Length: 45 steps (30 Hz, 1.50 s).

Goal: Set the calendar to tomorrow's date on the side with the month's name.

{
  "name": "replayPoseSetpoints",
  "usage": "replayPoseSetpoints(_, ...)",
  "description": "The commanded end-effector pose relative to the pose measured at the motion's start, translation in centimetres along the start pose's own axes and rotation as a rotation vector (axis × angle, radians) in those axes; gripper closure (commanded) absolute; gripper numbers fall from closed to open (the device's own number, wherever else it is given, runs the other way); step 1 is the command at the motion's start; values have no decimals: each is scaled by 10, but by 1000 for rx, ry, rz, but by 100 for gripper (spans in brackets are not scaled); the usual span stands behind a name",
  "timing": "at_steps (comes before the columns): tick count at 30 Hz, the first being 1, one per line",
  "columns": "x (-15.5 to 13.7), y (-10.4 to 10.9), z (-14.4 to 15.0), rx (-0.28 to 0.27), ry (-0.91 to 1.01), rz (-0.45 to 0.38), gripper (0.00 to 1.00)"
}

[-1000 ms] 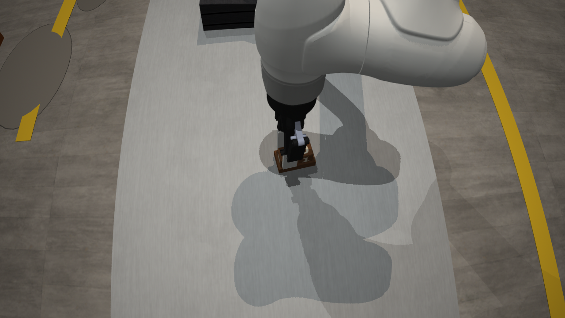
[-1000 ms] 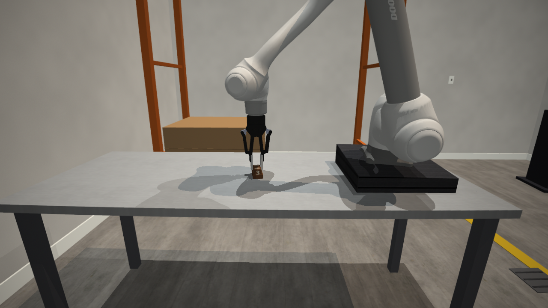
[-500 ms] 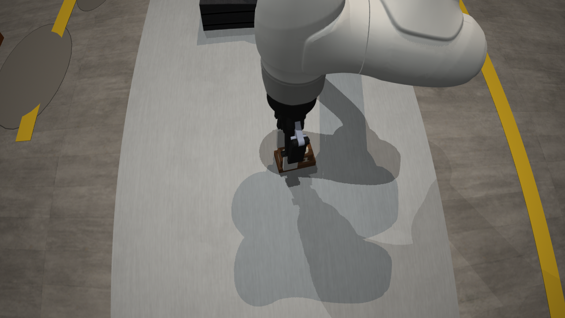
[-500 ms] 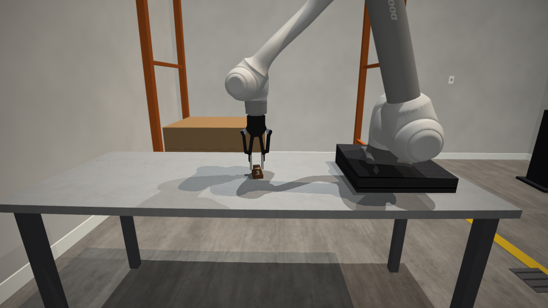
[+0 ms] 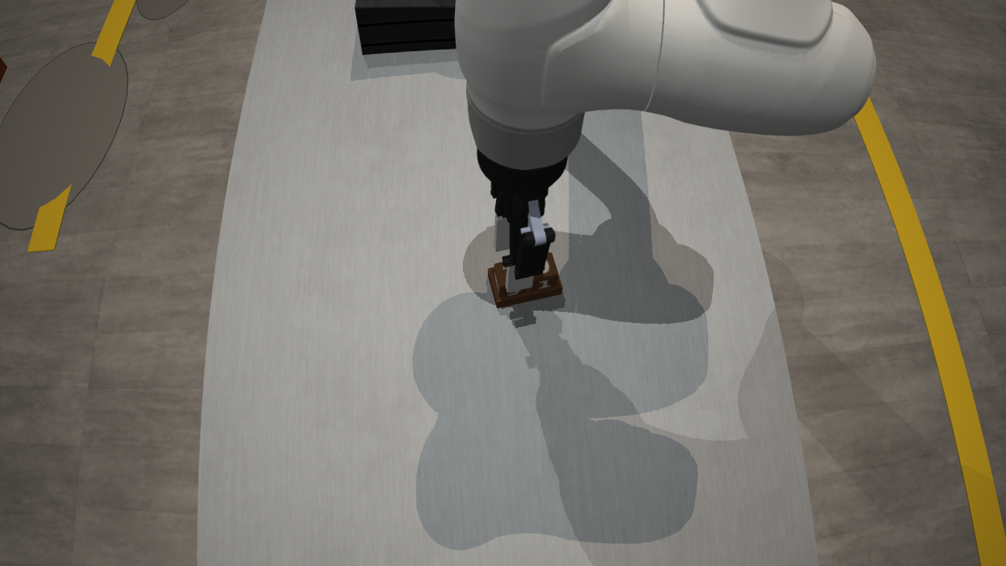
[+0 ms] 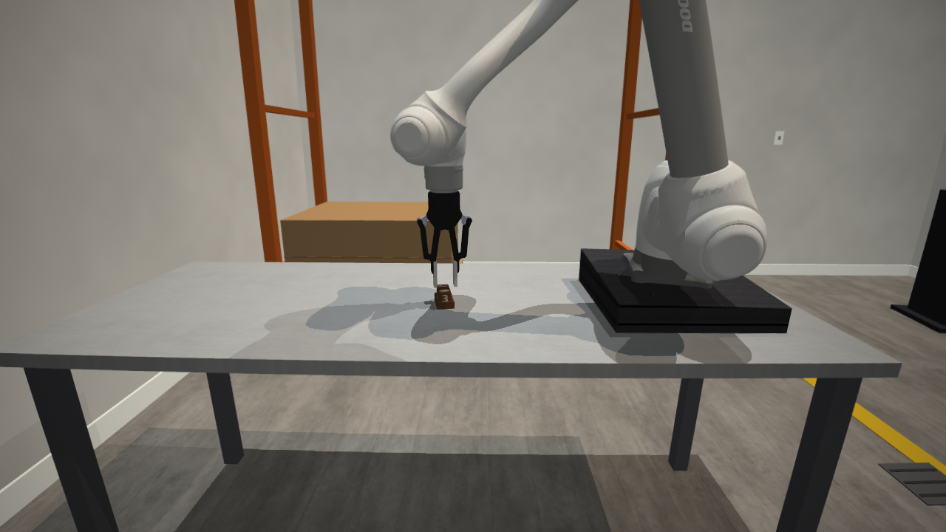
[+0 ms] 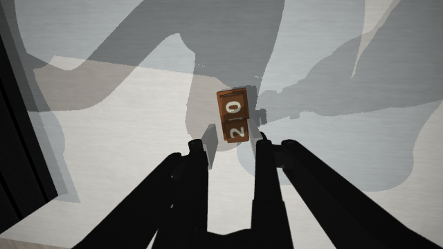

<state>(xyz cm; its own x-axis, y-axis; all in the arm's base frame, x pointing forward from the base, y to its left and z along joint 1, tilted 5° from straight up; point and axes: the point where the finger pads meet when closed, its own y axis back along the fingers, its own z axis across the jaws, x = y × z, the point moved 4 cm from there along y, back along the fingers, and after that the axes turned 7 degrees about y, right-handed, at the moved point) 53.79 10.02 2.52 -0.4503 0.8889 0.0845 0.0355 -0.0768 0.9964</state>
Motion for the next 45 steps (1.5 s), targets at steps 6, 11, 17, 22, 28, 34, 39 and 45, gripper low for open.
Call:
replayPoseSetpoints(6, 0, 49, 2, -1, 3, -1, 72)
replayPoseSetpoints(11, 0, 66, 2, -1, 3, -1, 72)
replayPoseSetpoints(17, 0, 69, 2, -1, 3, -1, 72)
replayPoseSetpoints(22, 0, 69, 2, -1, 3, -1, 0)
replayPoseSetpoints(28, 0, 69, 2, -1, 3, -1, 0)
replayPoseSetpoints(34, 0, 69, 2, -1, 3, -1, 0)
replayPoseSetpoints(39, 0, 69, 2, -1, 3, -1, 0)
replayPoseSetpoints(45, 0, 69, 2, -1, 3, -1, 0)
